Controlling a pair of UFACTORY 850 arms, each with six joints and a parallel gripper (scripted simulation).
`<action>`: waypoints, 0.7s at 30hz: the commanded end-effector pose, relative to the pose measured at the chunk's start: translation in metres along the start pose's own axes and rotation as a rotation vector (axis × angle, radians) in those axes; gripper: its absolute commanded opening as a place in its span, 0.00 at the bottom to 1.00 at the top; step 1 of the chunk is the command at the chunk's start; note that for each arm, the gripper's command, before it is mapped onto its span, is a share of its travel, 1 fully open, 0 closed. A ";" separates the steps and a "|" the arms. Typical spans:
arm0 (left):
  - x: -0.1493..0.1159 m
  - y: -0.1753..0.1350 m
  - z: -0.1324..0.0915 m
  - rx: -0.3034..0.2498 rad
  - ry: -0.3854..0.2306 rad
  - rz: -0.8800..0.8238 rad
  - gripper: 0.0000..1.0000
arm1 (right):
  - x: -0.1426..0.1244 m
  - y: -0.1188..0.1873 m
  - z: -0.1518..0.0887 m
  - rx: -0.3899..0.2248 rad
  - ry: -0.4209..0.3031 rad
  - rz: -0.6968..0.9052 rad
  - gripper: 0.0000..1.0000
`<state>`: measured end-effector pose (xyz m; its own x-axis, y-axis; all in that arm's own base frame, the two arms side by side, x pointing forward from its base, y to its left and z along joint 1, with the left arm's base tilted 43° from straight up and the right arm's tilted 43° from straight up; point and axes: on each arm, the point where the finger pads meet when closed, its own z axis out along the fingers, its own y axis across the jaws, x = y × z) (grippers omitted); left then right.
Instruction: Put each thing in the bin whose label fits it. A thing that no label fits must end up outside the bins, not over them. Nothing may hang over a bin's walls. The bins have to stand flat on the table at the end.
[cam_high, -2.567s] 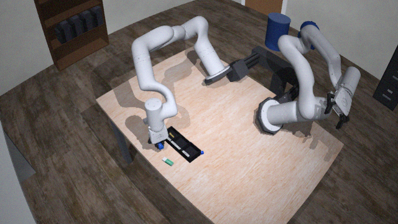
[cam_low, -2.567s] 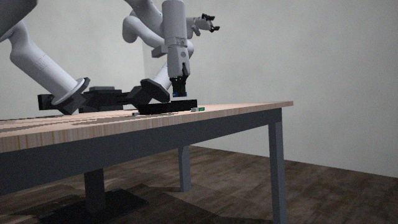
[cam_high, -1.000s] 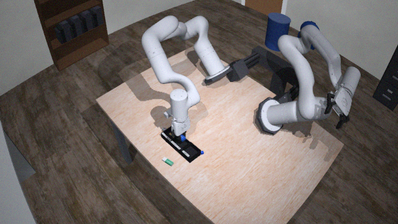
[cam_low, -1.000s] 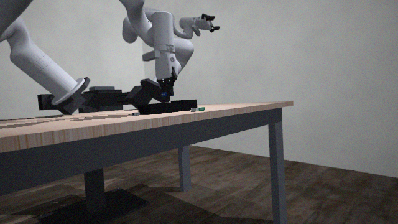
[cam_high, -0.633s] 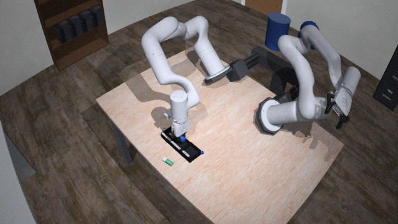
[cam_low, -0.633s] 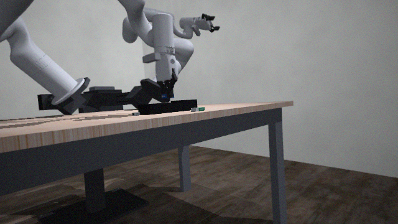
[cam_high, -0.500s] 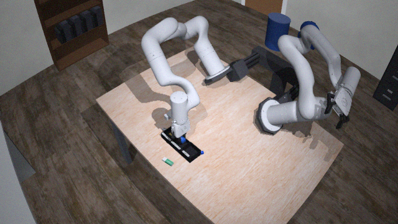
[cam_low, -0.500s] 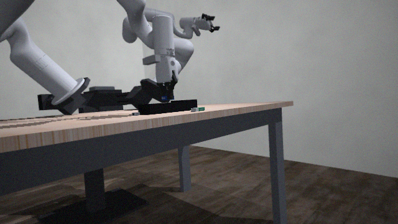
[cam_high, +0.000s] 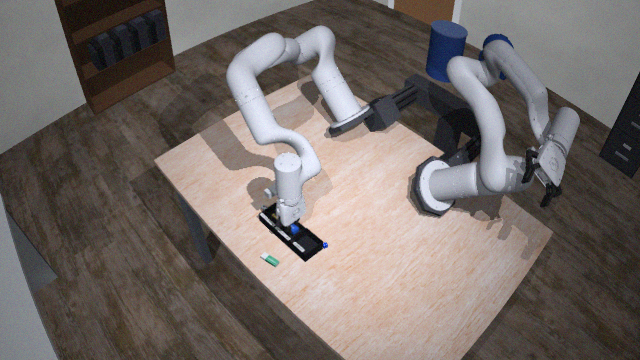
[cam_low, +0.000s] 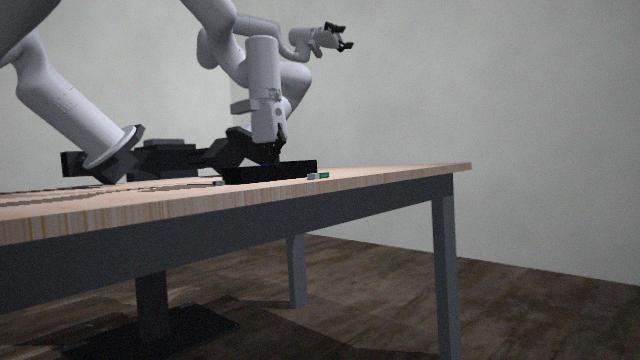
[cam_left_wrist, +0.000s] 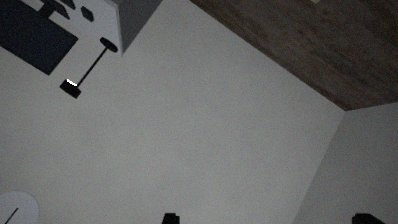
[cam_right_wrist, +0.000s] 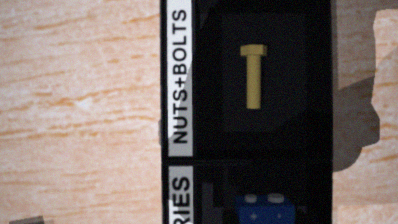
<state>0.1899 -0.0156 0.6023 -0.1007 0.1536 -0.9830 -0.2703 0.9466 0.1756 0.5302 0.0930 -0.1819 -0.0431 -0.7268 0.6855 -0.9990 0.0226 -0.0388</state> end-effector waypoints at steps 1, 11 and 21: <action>-0.001 0.000 0.000 0.000 -0.001 0.001 1.00 | 0.000 -0.001 0.006 0.001 -0.001 0.000 0.23; -0.001 0.000 0.000 0.000 -0.001 0.001 1.00 | 0.000 -0.001 0.009 0.001 -0.001 0.000 0.23; -0.001 0.000 0.000 0.000 -0.001 0.001 1.00 | 0.000 -0.001 0.009 0.001 -0.001 0.000 0.34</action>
<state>0.1899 -0.0156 0.6023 -0.1007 0.1536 -0.9830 -0.2703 0.9466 0.1756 0.5310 0.0859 -0.1891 -0.0430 -0.7267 0.6856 -0.9990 0.0226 -0.0387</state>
